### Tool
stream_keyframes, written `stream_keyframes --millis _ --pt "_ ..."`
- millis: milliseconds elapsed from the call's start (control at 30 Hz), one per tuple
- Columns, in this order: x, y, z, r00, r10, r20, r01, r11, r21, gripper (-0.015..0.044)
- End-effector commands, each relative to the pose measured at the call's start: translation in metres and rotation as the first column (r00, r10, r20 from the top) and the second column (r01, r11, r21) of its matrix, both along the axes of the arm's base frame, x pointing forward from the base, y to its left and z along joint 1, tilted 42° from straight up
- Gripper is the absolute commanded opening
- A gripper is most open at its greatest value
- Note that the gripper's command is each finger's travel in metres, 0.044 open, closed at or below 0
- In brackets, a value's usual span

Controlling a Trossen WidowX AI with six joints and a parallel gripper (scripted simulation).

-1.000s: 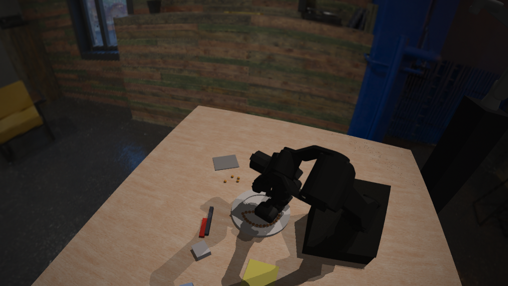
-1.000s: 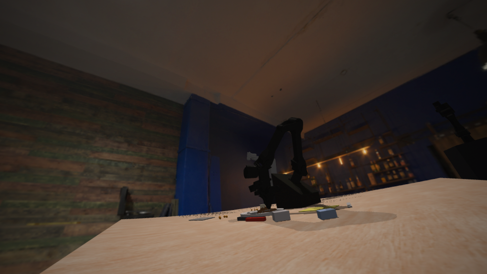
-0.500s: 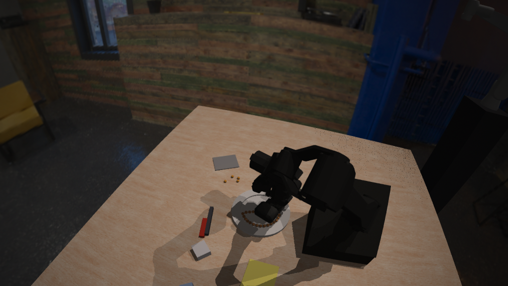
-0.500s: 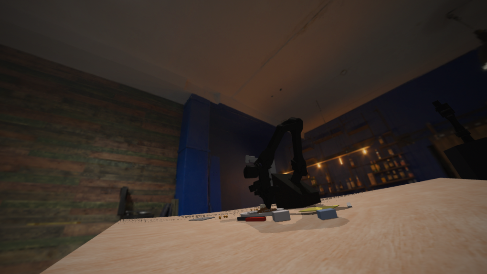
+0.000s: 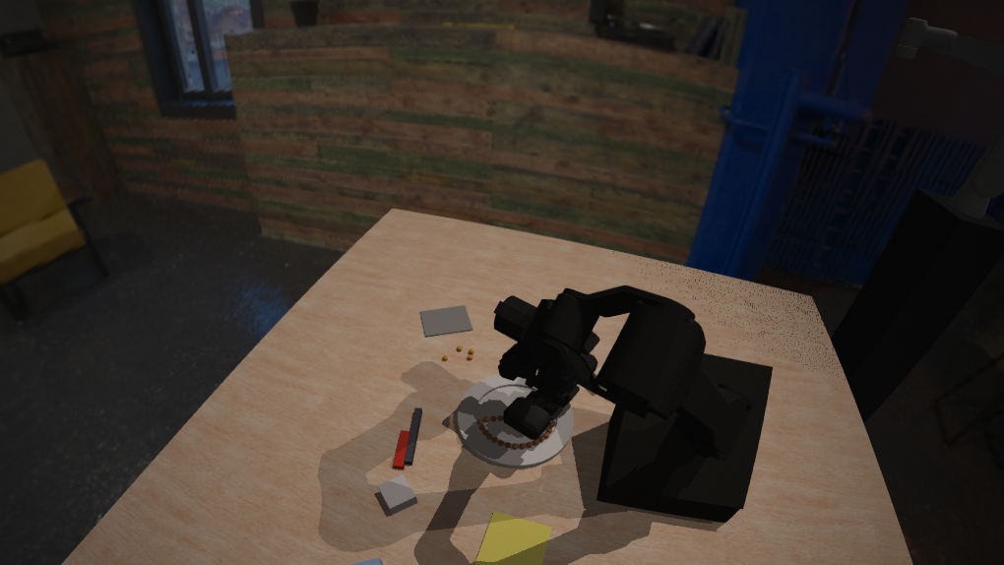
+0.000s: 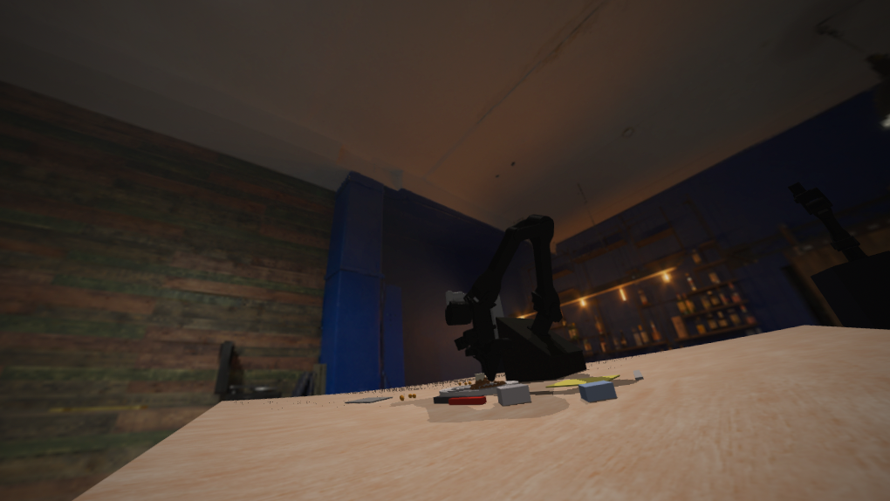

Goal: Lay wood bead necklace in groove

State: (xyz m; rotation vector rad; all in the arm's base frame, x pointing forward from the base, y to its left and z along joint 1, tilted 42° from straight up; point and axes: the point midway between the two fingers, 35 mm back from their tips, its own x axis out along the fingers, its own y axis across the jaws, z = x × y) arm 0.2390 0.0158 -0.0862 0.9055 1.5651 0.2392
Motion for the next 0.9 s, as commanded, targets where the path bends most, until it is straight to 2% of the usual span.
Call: stream_keyframes --millis 0,867 --pt "0.000 -0.006 0.007 1.000 0.000 0.002 0.000 1.000 0.000 0.0000" --pt "-0.012 -0.005 -0.005 1.000 0.000 0.001 0.000 1.000 0.000 0.0000"
